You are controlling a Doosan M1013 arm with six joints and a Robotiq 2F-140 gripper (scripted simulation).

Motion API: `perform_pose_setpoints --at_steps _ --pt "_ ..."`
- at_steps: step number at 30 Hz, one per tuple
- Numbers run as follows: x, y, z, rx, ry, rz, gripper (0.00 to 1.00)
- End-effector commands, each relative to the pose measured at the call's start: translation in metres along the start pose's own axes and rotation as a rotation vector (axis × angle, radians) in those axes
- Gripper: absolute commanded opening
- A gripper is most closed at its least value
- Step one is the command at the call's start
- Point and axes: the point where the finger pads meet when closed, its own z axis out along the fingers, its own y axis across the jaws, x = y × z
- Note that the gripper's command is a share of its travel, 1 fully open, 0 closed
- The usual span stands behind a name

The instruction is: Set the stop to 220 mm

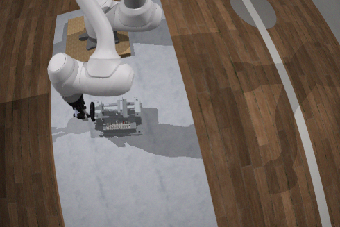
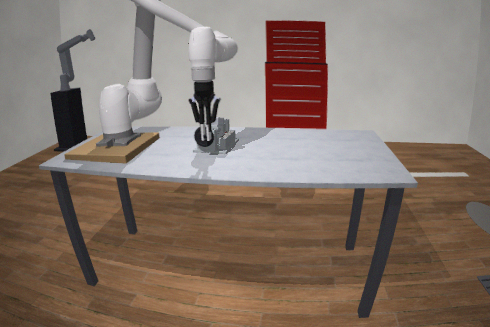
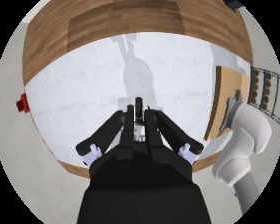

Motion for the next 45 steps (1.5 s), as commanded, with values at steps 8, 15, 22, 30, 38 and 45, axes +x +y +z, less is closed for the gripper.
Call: perform_pose_setpoints --at_steps 8,15,22,30,38,45 --pt "0.0 -0.004 0.023 0.0 0.0 0.0 0.04" --pt "0.0 0.002 0.035 0.0 0.0 0.0 0.04" --pt "0.0 0.016 0.045 0.0 0.0 0.0 0.04" --pt "0.0 0.028 0.046 0.0 0.0 0.0 0.04" --pt "0.0 0.04 0.043 0.0 0.0 0.0 0.04" --pt "0.0 0.045 0.04 0.0 0.0 0.0 0.04"
